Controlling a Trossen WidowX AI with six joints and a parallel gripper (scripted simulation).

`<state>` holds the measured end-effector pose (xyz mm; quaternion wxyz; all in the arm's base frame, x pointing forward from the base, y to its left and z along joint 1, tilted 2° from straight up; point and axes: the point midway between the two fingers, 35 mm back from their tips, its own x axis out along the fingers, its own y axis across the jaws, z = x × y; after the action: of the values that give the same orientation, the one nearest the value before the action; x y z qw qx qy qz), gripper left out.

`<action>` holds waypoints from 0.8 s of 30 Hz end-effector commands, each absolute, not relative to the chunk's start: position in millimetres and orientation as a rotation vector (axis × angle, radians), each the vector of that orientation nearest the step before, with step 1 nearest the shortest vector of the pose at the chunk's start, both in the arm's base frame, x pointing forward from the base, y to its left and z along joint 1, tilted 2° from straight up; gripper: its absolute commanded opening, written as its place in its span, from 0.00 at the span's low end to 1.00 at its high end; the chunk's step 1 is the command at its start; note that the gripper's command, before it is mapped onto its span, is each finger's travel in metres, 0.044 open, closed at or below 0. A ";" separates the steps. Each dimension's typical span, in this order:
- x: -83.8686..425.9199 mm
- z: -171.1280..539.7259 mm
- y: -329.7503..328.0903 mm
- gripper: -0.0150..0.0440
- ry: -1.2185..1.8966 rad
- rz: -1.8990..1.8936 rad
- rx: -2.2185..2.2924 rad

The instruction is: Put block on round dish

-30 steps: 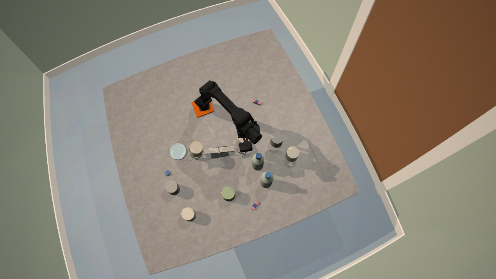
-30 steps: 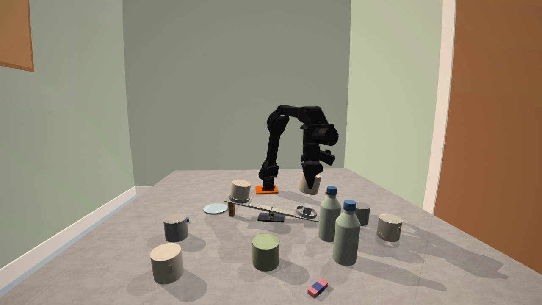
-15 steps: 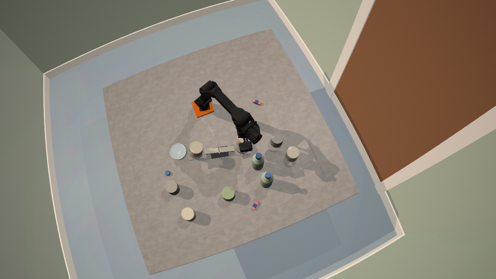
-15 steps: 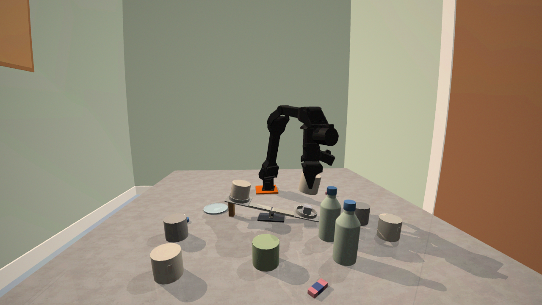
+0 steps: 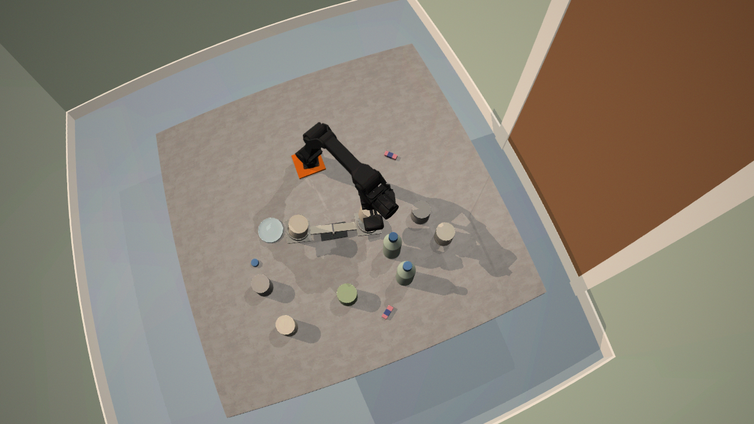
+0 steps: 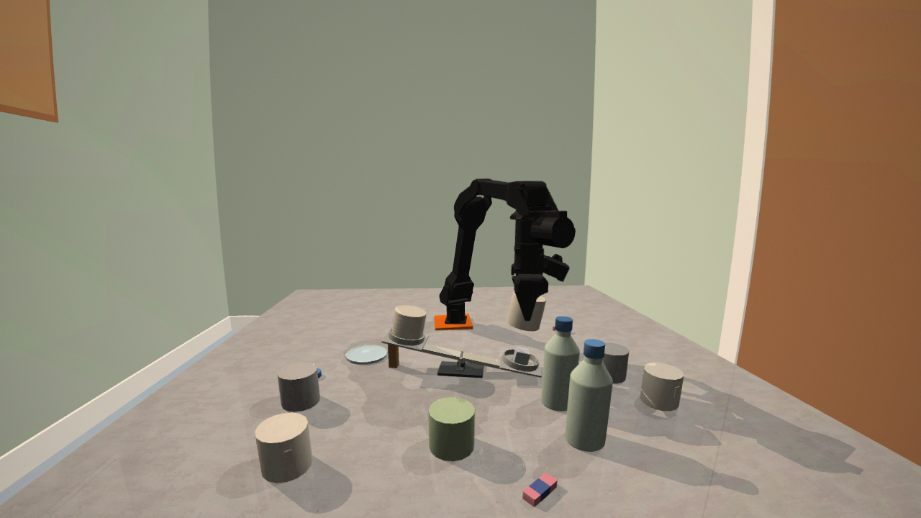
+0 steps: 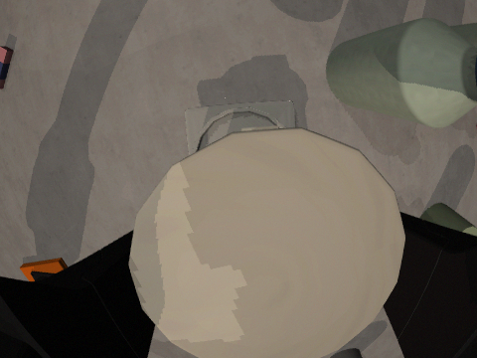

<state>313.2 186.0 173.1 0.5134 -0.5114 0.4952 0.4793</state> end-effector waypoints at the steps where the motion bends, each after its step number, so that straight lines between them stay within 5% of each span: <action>1: 313.4 172.7 186.1 0.25 1.191 1.152 -1.229; 24: 290.2 161.4 210.4 0.25 1.191 1.159 -1.224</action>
<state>301.4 201.1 163.0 0.5104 -0.5102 0.4978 0.4810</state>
